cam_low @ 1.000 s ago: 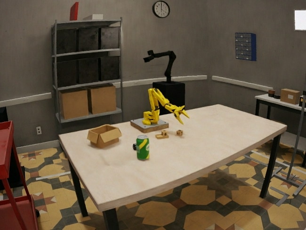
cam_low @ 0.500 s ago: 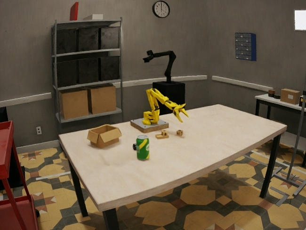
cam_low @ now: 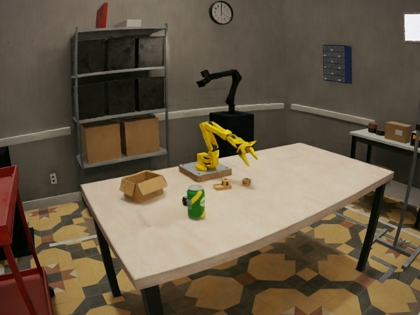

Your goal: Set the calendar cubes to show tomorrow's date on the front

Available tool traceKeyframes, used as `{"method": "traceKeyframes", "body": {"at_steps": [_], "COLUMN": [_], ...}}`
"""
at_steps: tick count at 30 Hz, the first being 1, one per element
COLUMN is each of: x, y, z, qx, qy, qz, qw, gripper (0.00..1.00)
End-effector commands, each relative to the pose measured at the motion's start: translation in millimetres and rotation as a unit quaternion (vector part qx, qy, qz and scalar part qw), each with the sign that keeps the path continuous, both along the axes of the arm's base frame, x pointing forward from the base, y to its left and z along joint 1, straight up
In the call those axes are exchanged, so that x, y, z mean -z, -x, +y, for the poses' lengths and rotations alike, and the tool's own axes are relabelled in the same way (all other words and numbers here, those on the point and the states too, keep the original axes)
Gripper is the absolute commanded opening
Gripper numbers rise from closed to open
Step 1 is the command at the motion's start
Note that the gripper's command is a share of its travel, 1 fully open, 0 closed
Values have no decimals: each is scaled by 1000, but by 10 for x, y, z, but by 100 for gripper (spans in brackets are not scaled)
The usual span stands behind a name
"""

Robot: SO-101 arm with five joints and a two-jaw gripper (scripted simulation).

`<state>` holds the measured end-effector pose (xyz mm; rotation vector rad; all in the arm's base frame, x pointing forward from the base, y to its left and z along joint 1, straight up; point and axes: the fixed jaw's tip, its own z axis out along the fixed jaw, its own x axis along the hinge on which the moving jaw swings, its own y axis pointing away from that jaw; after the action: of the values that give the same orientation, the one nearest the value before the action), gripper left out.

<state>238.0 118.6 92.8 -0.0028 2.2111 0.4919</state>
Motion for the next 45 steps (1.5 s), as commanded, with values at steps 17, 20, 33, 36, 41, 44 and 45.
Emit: {"method": "traceKeyframes", "body": {"at_steps": [17, 20, 33, 36, 41, 44, 45], "x": [289, 334, 536, 552, 650, 686, 697], "y": [145, 166, 260, 267, 310, 325, 330], "z": [-52, -61, -98, -101, -115, -118, -118], "qx": [-48, -54, -81, -84, -102, -110, -112], "qy": [116, 129, 189, 194, 224, 235, 239], "qz": [165, 185, 280, 287, 337, 357, 363], "qw": [978, 973, 938, 934, 909, 897, 893], "gripper": [35, 35, 35, 35, 35, 35, 35]}}
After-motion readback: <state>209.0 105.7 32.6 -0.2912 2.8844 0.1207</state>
